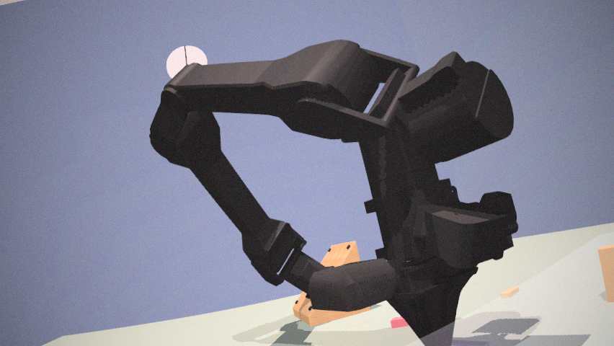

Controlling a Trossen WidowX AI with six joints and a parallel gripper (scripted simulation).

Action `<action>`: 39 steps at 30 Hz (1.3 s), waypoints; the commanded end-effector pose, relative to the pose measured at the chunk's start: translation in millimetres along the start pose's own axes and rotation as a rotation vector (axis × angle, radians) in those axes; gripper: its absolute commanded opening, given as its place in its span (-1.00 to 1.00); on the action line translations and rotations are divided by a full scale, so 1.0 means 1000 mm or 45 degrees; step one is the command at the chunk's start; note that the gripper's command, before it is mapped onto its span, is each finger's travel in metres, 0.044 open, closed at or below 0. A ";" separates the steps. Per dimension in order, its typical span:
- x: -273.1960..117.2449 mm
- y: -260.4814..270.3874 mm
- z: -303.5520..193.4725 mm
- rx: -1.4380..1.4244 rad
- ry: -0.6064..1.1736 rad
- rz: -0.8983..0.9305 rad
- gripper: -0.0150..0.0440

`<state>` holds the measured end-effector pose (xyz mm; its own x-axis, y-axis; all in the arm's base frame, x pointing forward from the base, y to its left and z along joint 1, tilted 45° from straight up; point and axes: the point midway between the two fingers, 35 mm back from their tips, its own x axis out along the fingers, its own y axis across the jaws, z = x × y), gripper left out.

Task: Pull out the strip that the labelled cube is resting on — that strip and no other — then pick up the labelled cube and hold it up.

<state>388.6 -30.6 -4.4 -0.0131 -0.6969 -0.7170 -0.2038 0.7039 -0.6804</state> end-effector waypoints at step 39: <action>0.004 0.000 -0.011 -0.003 -0.001 -0.006 -0.49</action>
<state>385.9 -31.6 -4.0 -0.0014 -0.6955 -0.7185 -0.2001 0.7042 -0.6813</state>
